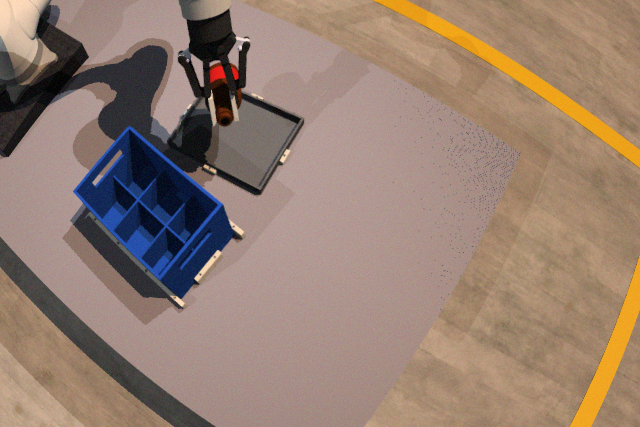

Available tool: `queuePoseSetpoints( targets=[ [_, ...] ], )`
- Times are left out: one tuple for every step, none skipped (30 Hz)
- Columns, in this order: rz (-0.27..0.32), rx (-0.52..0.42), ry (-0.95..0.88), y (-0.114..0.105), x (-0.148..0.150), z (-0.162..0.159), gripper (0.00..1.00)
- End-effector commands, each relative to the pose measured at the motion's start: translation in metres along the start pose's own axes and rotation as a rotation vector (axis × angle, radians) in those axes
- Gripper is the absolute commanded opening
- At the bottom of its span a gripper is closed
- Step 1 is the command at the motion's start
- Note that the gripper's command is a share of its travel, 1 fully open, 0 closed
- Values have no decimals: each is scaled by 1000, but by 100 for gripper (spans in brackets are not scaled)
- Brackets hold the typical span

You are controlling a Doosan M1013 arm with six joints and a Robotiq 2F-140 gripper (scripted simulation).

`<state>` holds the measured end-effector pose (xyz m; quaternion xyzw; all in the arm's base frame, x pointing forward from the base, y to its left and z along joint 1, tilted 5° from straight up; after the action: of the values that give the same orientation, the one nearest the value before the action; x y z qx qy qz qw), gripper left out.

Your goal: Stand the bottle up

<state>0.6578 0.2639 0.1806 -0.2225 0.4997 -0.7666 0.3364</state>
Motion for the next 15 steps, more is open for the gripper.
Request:
queuePoseSetpoints(
  targets=[
    [0,0,0,0,0,0,10],
    [0,0,0,0,0,0,10],
    [0,0,0,0,0,0,10],
    [0,0,0,0,0,0,10],
    [0,0,0,0,0,0,10],
    [0,0,0,0,0,0,10],
    [0,0,0,0,0,0,10],
    [0,0,0,0,0,0,10],
    [0,1,0,0,0,0,10],
    [0,2,0,0,0,0,10],
    [0,3,0,0,0,0,10],
    [0,5,0,0,0,0,10],
    [0,7,0,0,0,0,10],
    [0,10,0,0,0,0,10],
    [0,13,0,0,1,-1,10]
  ],
)
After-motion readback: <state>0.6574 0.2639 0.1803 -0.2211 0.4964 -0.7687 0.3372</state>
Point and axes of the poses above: the point where the finger pads meet when closed, its own y axis out along the fingers, its own x axis across the jaws, z = x × y, the point moved 3 cm from there along -y, back along the fingers, and after that the axes turned 7 degrees about y, right-handed, at the moved point
